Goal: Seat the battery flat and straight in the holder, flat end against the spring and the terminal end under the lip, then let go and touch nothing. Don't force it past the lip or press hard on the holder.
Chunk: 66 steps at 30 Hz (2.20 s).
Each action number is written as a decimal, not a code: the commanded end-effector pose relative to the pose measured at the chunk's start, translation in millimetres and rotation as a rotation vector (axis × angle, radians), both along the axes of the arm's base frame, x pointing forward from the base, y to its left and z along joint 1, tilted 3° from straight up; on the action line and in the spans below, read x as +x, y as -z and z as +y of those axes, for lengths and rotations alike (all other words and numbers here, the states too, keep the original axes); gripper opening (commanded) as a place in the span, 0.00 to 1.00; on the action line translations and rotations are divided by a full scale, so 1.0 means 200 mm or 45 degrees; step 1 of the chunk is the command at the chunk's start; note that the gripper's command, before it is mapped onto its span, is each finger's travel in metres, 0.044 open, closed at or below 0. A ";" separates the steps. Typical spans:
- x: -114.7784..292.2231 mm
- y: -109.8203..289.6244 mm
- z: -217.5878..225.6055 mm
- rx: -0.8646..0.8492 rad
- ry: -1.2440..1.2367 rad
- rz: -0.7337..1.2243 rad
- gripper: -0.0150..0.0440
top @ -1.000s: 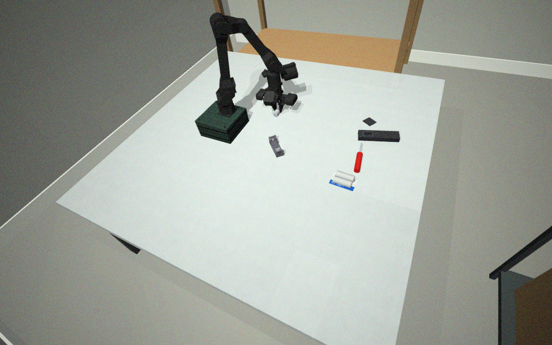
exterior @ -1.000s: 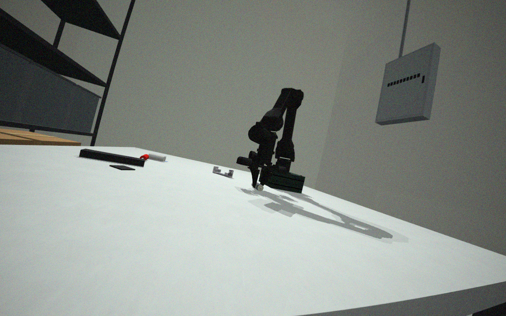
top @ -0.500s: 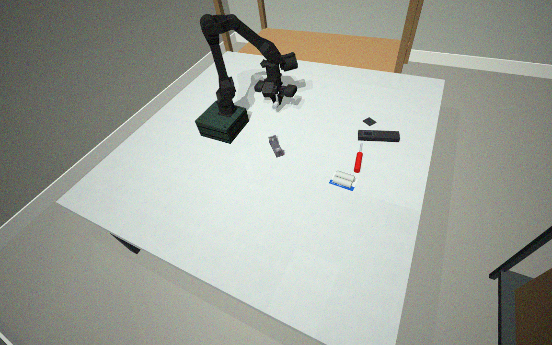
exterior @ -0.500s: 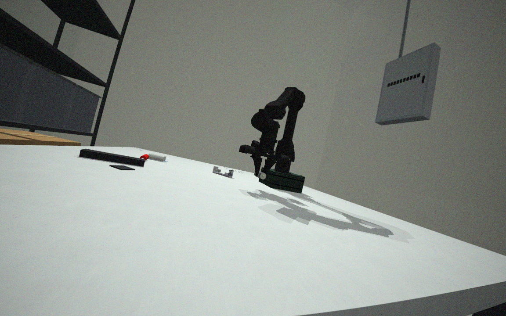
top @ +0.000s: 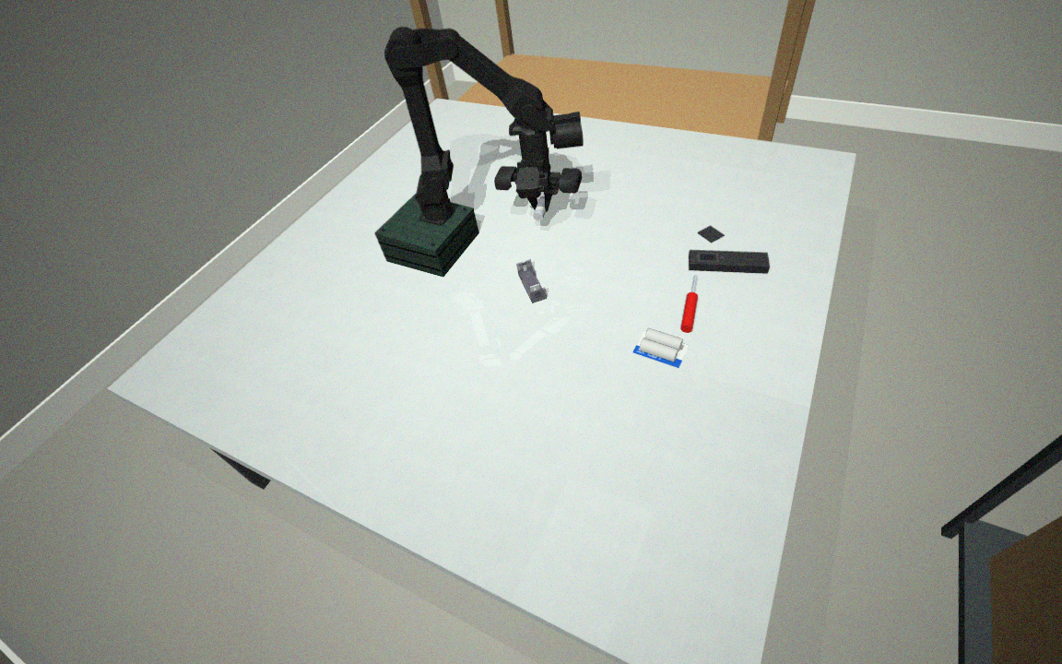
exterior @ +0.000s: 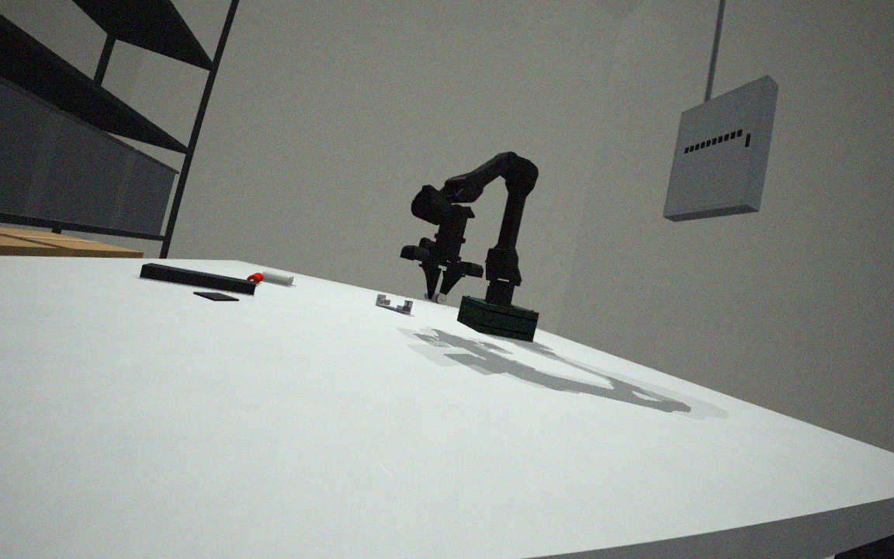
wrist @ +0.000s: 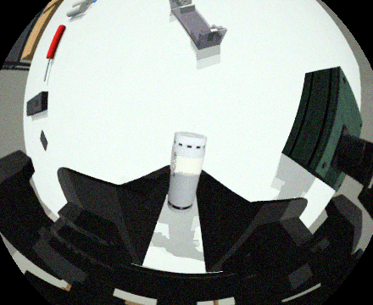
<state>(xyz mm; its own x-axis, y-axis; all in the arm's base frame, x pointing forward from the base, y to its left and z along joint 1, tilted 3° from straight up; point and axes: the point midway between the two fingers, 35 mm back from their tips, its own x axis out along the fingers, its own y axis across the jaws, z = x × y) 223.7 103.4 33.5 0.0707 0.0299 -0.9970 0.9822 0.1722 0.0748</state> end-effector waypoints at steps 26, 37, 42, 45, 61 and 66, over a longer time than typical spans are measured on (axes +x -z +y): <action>0.24 -0.09 -0.83 -0.055 -0.649 -0.019 0.39; 0.23 -0.08 -0.92 -0.039 -0.732 -0.003 0.39; 0.23 -0.02 -0.92 0.047 -0.738 0.044 0.39; 0.22 0.01 -0.91 0.098 -0.740 0.070 0.39; 0.23 0.11 -0.90 0.263 -0.748 0.160 0.39; 0.23 0.12 -0.90 0.302 -0.752 0.183 0.39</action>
<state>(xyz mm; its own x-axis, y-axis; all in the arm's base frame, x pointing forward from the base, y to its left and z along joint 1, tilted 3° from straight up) 268.9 -77.3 11.6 -0.1408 0.2230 -0.9646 0.7325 0.6789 0.0501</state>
